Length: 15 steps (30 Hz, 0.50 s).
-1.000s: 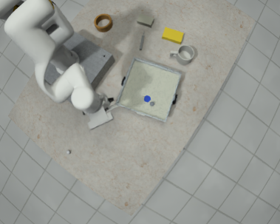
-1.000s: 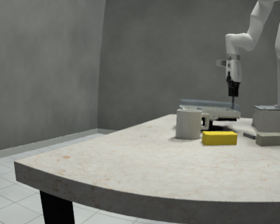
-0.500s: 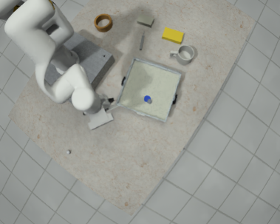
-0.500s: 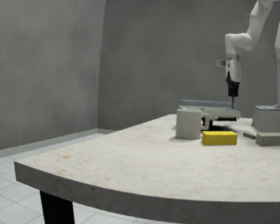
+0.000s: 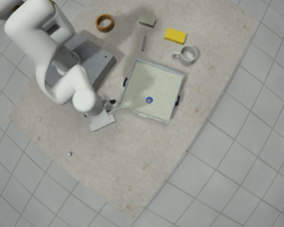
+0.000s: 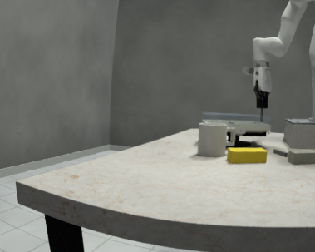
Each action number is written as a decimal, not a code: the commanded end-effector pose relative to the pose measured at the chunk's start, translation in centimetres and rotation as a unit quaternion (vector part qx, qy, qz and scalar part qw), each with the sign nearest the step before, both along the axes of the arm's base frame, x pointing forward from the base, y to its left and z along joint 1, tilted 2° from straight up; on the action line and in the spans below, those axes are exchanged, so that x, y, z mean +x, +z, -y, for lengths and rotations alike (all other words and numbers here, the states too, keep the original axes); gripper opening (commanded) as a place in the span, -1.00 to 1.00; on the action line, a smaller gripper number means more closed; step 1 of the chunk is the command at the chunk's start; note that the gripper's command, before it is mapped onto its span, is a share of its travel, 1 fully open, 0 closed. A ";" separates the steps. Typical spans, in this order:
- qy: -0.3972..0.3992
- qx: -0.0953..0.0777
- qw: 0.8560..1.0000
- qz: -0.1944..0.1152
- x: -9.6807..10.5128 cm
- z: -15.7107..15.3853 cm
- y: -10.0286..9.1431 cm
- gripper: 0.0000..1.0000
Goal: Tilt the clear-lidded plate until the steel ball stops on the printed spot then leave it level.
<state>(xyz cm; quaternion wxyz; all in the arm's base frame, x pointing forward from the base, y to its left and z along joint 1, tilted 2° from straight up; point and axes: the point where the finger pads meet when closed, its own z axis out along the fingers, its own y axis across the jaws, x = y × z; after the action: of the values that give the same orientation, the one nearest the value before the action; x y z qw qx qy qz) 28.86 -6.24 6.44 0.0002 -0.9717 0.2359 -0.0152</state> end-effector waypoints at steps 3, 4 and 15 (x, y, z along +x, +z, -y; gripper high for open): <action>0.001 0.000 1.000 0.002 0.1 0.0 0.1 -1.00; 0.001 0.000 1.000 0.002 0.1 0.0 0.1 -1.00; 0.001 0.000 1.000 0.002 0.0 -0.1 0.1 -1.00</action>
<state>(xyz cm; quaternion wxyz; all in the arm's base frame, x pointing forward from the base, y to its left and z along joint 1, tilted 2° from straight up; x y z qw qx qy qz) 28.85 -6.21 6.48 0.0002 -0.9717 0.2355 -0.0168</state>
